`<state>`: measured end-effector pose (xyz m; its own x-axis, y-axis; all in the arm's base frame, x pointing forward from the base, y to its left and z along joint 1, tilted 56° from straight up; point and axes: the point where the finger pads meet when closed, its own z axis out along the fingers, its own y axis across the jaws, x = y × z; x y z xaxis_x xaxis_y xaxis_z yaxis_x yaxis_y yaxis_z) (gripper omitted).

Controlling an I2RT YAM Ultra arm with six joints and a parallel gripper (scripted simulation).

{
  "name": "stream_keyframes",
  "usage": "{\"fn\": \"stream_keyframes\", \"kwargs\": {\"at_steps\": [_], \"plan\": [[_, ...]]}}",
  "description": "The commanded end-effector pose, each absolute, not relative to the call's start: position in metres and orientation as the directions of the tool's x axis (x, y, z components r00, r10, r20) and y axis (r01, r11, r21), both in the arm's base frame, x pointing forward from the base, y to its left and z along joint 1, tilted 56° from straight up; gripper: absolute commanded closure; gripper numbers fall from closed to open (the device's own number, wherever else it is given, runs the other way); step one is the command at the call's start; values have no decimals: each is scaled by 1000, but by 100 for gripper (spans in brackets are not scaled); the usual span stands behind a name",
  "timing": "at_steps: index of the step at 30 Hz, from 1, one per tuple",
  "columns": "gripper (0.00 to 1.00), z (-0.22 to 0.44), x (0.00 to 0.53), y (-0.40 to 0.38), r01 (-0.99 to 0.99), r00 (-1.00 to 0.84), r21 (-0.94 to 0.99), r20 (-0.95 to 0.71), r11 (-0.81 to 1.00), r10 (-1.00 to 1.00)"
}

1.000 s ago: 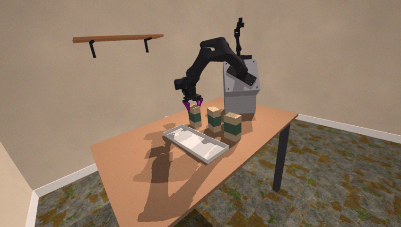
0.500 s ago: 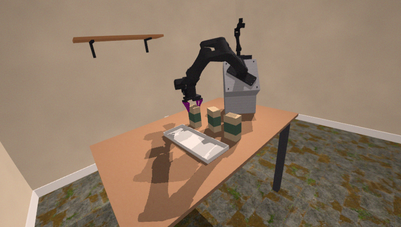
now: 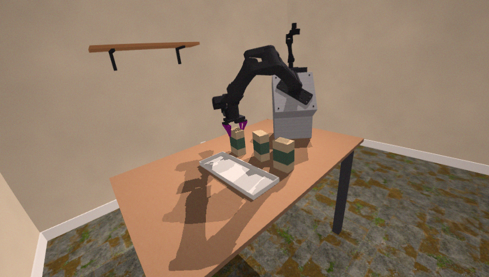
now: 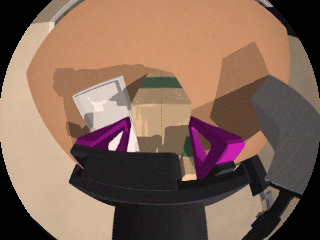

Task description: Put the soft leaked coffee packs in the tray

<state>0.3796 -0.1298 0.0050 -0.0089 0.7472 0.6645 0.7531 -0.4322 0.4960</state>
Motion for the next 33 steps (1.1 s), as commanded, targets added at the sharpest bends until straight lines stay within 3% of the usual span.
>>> {"fn": "stream_keyframes", "kwargs": {"at_steps": [1, 4, 5, 33], "plan": [[21, -7, 371, -133, 756, 27, 471, 671, -454, 741], [21, -7, 371, -133, 756, 27, 471, 671, -454, 741], [74, -7, 371, -133, 756, 27, 471, 671, -454, 741], [74, -7, 371, -132, 757, 27, 470, 671, -454, 741]]}}
